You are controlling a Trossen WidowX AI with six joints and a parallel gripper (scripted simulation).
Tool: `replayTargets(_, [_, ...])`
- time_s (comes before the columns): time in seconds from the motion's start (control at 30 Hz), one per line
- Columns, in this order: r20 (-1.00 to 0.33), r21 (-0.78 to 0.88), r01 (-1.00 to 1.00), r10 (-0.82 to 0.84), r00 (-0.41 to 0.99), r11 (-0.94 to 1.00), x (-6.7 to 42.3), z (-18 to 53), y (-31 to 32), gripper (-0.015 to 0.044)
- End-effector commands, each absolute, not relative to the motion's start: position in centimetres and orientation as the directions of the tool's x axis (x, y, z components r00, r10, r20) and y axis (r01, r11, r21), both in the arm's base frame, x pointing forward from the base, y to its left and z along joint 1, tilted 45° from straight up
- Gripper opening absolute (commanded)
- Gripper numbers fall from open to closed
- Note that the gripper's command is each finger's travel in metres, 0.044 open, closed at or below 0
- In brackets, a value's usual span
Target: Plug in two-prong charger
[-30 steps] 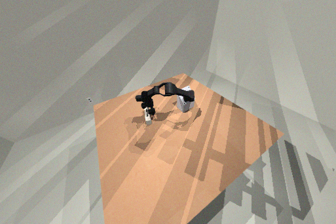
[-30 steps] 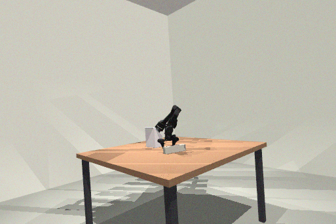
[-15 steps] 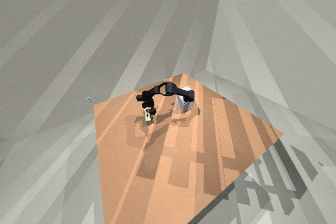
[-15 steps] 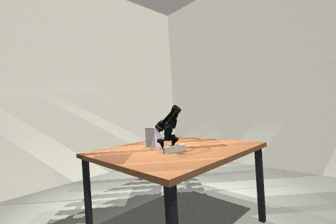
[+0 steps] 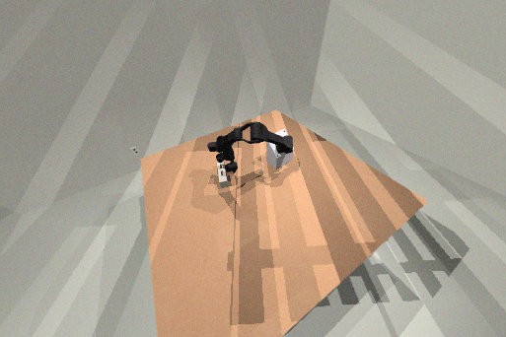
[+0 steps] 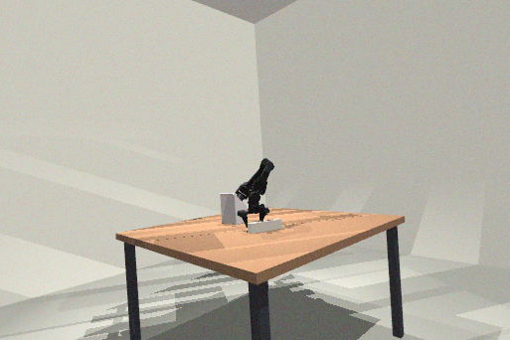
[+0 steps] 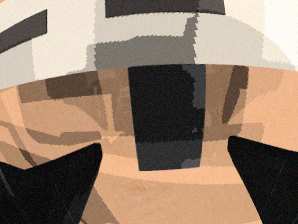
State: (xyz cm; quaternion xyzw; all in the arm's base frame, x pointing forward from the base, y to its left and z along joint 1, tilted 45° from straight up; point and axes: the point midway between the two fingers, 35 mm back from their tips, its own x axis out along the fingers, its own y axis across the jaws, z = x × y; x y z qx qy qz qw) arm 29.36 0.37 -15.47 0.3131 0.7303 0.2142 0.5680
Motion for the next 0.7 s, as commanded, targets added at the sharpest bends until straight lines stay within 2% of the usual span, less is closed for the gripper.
replayTargets(0.0, [-0.699,0.665,0.210,0.696,-0.163,0.717,28.7,-15.3,0.4,0.0440])
replayTargets(0.67, [-0.698,0.665,0.211,0.697,-0.164,0.716,26.7,-14.8,0.6,0.0440])
